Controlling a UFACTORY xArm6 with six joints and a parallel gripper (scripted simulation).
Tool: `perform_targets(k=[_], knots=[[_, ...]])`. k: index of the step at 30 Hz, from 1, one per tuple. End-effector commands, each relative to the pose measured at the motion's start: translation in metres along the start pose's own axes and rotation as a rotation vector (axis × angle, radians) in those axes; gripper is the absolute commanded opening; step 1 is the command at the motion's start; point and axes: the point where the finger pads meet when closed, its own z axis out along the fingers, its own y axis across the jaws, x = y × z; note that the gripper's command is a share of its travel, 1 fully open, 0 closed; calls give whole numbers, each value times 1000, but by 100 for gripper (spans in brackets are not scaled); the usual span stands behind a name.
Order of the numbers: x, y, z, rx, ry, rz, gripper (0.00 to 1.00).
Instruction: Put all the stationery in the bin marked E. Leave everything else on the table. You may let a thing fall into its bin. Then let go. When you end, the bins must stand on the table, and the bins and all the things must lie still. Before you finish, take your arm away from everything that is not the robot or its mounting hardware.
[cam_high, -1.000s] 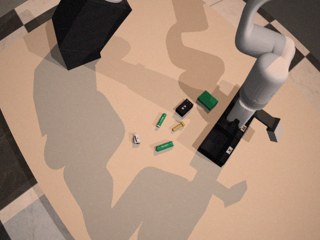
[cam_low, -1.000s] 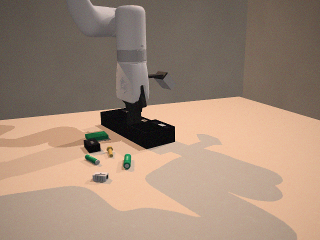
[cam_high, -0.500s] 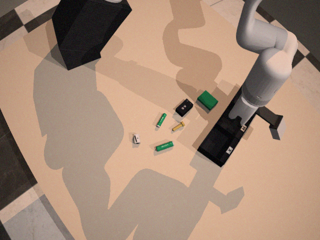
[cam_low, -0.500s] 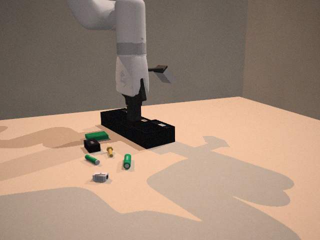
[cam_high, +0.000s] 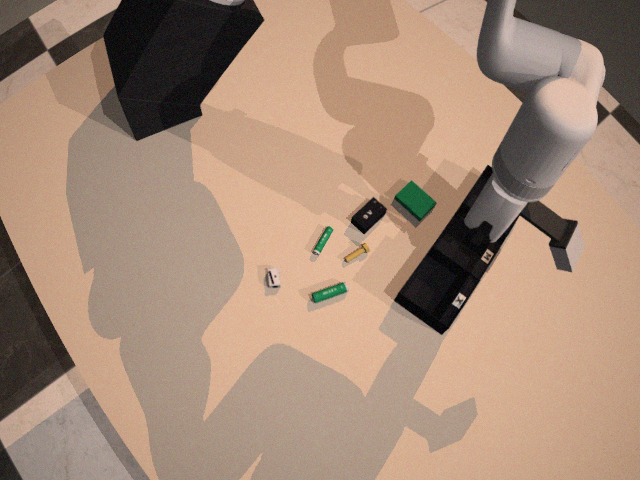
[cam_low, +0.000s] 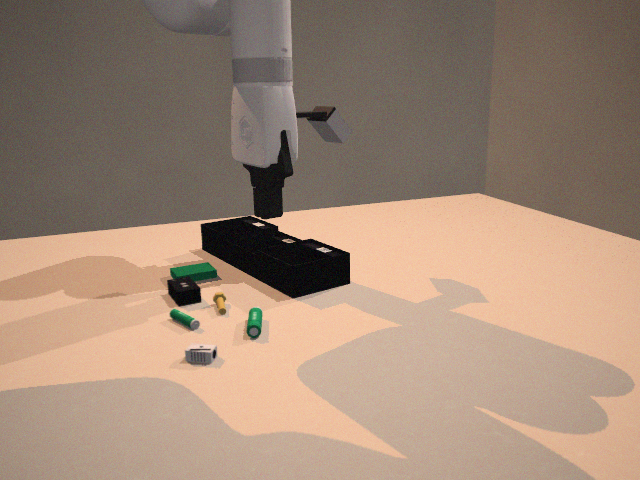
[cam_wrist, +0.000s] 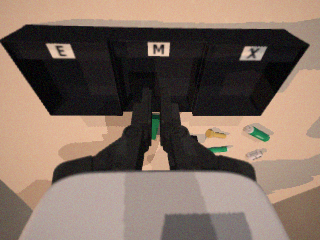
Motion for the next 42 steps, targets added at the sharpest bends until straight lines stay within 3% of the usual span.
perform_targets(k=[1,19,23,42], knots=[[0,-5,-3,0,0,0,7],[-4,-84,-3,0,0,0,7],[-4,-84,-3,0,0,0,7],[-5,-84,43,1,0,0,7]])
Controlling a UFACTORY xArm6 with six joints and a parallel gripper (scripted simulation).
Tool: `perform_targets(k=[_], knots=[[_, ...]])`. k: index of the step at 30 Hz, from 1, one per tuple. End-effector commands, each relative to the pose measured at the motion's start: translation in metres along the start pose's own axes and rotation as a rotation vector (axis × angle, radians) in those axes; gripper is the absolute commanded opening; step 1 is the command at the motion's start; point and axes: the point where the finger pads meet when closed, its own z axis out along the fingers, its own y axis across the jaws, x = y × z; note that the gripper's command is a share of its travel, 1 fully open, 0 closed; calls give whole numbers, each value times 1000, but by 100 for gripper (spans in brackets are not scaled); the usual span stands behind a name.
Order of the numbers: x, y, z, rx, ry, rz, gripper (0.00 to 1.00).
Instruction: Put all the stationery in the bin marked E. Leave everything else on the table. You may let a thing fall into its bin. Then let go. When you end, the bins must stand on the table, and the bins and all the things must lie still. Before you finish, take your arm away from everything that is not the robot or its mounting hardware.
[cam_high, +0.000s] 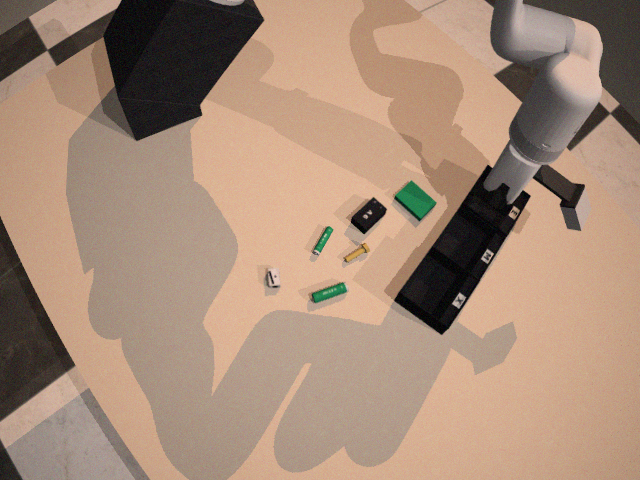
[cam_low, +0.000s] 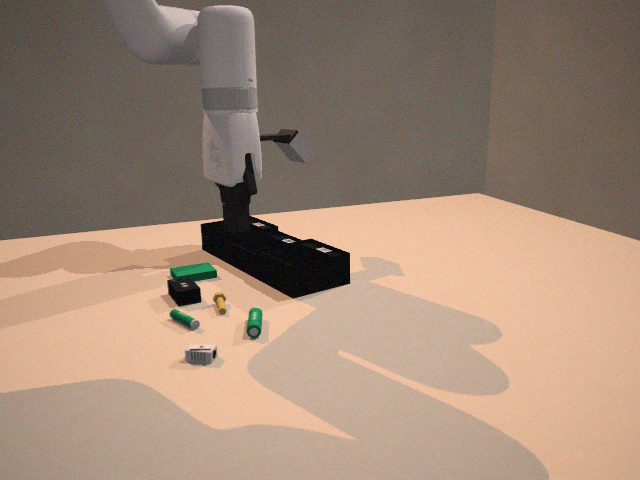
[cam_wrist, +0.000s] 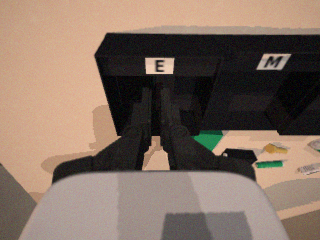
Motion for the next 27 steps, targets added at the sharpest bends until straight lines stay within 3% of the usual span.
perform_targets(k=[1,27], knots=[[2,0,10,0,4,-1,7],[2,0,15,0,4,-1,7]])
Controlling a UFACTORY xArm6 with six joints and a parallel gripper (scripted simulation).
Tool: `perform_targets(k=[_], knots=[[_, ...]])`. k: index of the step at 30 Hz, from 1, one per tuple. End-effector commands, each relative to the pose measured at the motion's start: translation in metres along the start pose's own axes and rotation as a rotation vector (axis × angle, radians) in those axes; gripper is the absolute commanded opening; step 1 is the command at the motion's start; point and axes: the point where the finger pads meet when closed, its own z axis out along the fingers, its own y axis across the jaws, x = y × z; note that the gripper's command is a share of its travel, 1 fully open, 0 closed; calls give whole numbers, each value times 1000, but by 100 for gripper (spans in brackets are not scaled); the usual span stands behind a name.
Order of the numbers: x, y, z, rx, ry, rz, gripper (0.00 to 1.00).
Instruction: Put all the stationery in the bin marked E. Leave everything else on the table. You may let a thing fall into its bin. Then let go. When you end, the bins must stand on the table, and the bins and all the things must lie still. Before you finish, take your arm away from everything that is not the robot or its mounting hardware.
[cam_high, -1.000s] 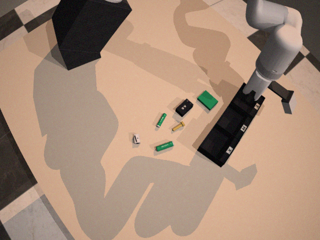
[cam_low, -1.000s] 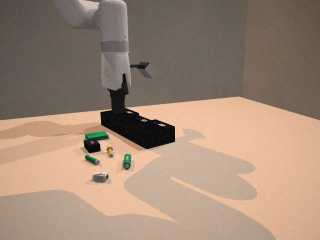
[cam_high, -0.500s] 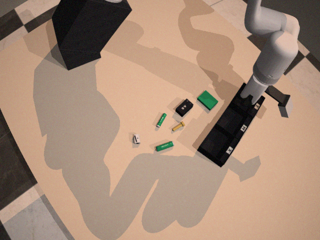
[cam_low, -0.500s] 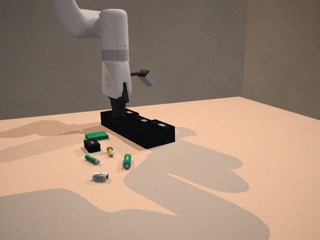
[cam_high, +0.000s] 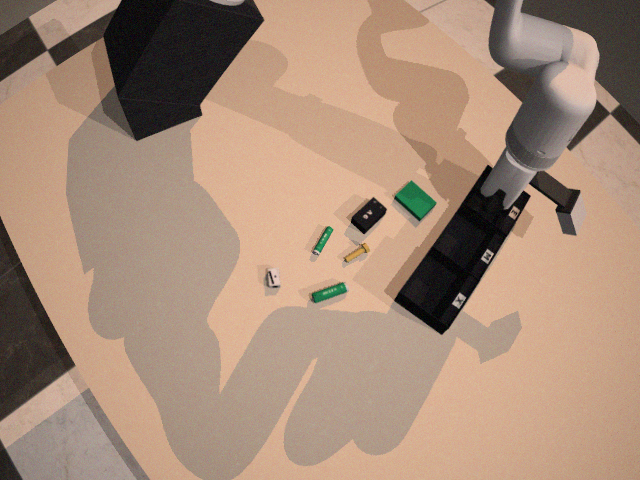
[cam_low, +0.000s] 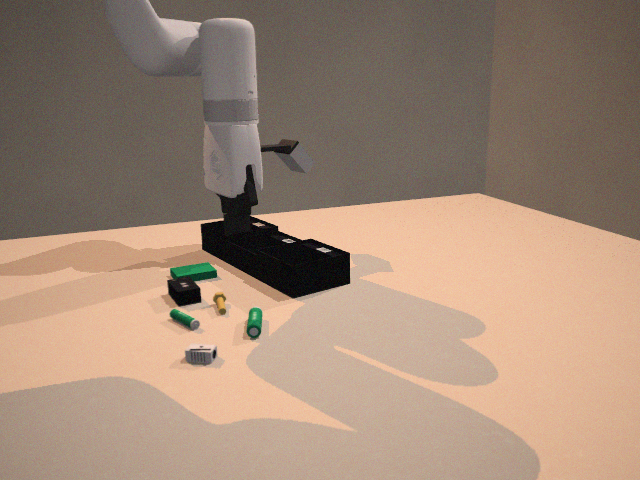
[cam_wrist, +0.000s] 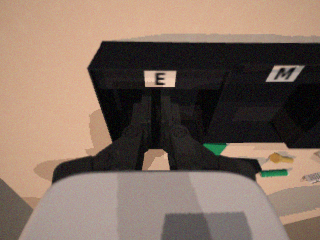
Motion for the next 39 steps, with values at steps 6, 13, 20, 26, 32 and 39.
perform_targets(k=[6,13,20,26,32,39], knots=[[1,0,-1,0,3,-1,7],[1,0,-1,0,3,-1,7],[1,0,-1,0,3,-1,7],[1,0,-5,0,3,-1,7],[1,0,-10,0,3,-1,7],[1,0,-20,0,3,-1,7]])
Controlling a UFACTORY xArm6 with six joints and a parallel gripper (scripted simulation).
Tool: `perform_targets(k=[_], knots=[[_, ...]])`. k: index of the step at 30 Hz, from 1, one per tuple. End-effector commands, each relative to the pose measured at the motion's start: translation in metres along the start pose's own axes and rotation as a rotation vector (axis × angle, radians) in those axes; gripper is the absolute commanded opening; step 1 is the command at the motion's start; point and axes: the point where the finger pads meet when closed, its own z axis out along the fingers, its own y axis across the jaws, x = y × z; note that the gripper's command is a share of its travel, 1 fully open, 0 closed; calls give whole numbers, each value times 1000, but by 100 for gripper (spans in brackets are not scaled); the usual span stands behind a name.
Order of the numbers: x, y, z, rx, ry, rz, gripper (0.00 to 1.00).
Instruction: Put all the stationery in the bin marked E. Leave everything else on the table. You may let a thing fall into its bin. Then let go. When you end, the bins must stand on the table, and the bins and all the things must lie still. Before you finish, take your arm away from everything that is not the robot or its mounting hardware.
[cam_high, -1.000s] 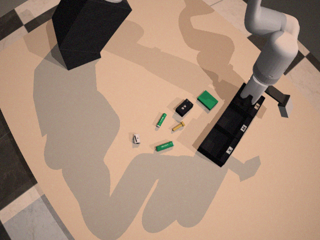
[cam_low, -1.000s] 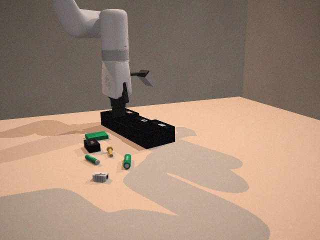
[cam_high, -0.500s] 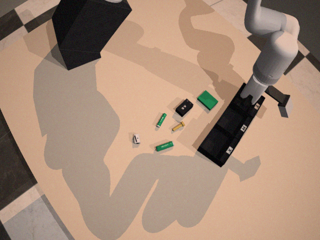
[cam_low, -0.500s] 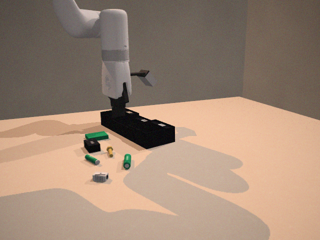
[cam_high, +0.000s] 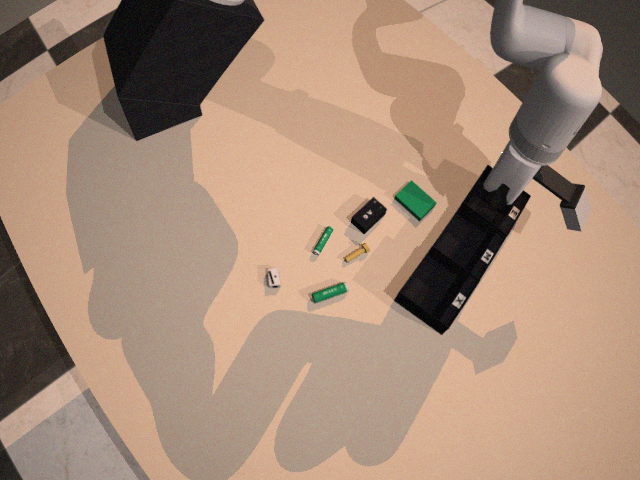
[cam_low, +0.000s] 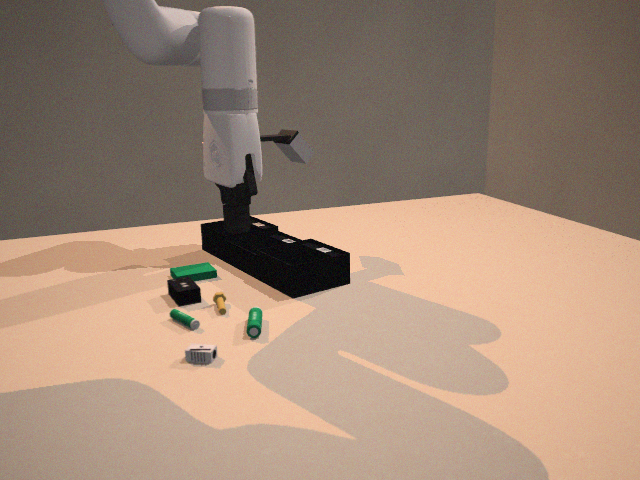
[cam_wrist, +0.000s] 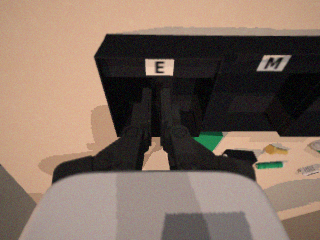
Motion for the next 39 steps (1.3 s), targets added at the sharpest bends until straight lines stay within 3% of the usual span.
perform_targets(k=[1,9,15,20,24,26,37,39], knots=[[1,0,-6,0,3,-1,7],[1,0,-14,0,3,-1,7],[1,0,-38,0,3,-1,7],[1,0,-39,0,3,-1,7],[1,0,-72,-1,3,-1,7],[1,0,-72,-1,3,-1,7],[1,0,-164,-1,3,-1,7],[1,0,-171,-1,3,-1,7]])
